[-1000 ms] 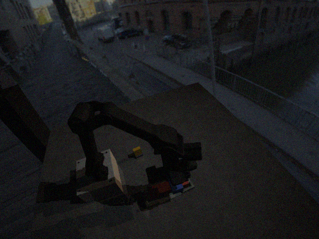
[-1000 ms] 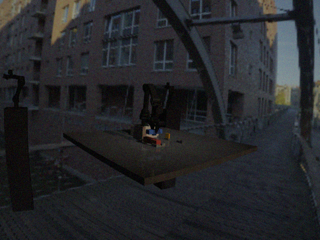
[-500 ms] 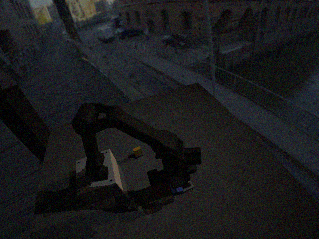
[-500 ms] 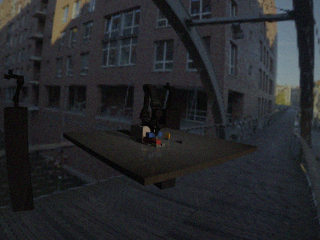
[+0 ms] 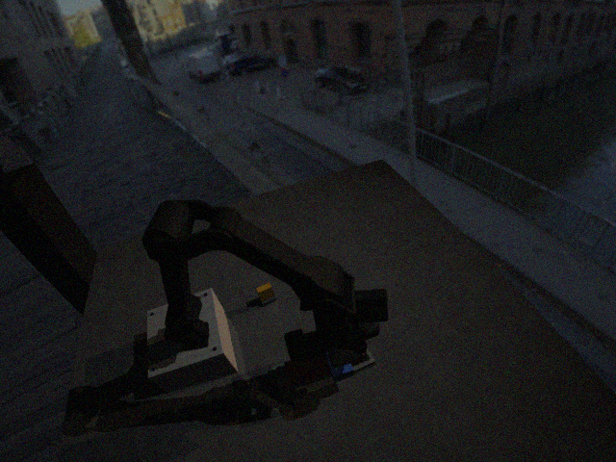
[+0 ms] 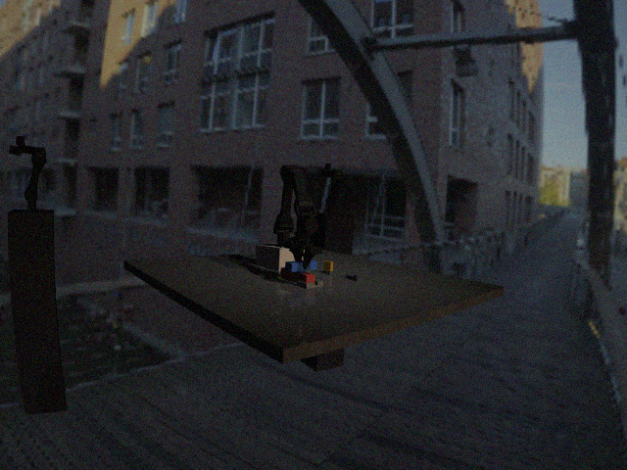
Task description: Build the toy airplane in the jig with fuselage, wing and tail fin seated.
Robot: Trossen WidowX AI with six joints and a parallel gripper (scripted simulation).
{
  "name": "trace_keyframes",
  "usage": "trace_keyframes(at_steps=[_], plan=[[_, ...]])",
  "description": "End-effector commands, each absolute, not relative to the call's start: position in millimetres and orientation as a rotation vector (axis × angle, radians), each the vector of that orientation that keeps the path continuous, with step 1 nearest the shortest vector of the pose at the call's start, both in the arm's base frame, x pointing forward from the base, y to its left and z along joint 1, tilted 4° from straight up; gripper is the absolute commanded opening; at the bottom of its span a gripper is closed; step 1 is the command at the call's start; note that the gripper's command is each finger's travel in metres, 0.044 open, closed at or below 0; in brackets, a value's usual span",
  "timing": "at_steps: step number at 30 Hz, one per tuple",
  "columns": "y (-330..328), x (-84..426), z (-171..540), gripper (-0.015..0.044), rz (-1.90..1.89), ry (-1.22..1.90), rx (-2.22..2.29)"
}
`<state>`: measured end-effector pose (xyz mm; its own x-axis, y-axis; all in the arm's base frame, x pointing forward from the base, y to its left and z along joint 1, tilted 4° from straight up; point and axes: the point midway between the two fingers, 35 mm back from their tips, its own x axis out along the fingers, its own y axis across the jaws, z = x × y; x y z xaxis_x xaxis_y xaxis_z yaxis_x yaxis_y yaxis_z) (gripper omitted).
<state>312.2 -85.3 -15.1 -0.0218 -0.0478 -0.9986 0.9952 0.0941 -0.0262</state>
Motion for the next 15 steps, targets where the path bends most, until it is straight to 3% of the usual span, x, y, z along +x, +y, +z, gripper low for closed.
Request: trace_keyframes(at_steps=[1,3,15], plan=[[-85.3,312.5,-14.7,0.0083,-1.178,1.235,1.094],[-85.3,312.5,-14.7,0.0030,-1.178,1.235,1.094],[-85.3,312.5,-14.7,0.0345,-1.178,1.235,1.094]])
